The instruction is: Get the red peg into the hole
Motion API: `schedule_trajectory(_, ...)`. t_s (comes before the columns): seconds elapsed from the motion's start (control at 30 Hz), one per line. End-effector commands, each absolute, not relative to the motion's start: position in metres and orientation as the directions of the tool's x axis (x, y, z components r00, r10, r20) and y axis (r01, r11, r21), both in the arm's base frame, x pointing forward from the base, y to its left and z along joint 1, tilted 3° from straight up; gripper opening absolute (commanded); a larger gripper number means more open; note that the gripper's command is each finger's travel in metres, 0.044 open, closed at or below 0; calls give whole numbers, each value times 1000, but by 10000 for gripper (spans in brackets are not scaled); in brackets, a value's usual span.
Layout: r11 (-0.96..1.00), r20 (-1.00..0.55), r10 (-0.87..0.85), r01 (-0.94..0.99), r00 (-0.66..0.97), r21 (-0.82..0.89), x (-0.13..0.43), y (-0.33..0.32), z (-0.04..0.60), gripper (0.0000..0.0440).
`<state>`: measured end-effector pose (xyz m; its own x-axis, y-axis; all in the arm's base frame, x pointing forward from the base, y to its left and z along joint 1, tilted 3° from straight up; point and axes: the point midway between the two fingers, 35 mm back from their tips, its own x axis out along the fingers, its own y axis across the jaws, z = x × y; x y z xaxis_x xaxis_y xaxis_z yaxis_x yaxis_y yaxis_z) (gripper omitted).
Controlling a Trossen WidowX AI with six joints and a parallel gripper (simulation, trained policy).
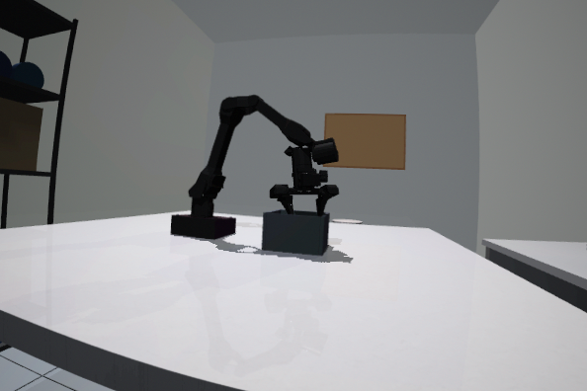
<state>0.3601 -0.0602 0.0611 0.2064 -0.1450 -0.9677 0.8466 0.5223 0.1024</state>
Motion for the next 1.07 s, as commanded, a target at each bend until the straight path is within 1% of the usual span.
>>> schedule_trajectory(0.0, 531, -957, -165, 839, 237, 116, 377, -70, 67, 440)
schedule_trajectory(0.4, 514, -916, -228, 840, 329, 173, 408, -101, 88, 440)
schedule_trajectory(1.03, 514, -915, -230, 840, 331, 174, 408, -102, 89, 440)
